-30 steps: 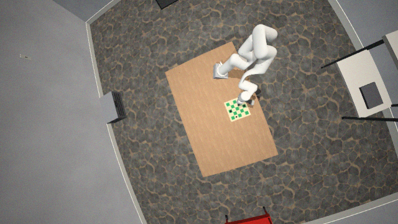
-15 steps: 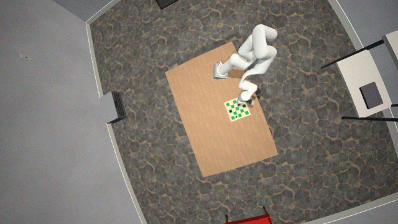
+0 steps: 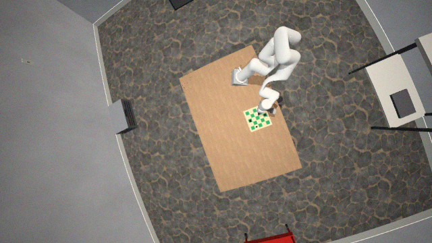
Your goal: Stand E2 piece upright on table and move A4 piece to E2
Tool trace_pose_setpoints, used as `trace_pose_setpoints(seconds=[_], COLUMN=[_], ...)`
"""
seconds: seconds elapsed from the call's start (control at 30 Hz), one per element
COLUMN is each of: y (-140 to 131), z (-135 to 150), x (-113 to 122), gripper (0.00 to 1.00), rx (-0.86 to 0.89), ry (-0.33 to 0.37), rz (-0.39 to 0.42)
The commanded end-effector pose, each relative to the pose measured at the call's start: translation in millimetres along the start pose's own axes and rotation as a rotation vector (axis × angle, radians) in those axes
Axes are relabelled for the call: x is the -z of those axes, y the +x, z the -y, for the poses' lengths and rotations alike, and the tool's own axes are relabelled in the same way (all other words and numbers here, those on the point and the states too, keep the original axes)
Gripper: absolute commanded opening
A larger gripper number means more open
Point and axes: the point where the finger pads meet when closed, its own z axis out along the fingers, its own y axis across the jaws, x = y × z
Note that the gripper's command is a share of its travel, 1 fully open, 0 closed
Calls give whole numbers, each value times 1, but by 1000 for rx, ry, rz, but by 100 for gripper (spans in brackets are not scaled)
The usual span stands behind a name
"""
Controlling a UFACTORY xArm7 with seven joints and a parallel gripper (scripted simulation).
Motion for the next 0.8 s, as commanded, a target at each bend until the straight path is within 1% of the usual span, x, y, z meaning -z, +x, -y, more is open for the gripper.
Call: trace_pose_setpoints(seconds=[0.0,0.37,0.77], y=[0,0,1], z=[-1,-1,-1], x=[1,-2,-28], gripper=[42,42,42], rx=[0,0,0], ry=[-3,-3,-3], rz=[-1,-1,-1])
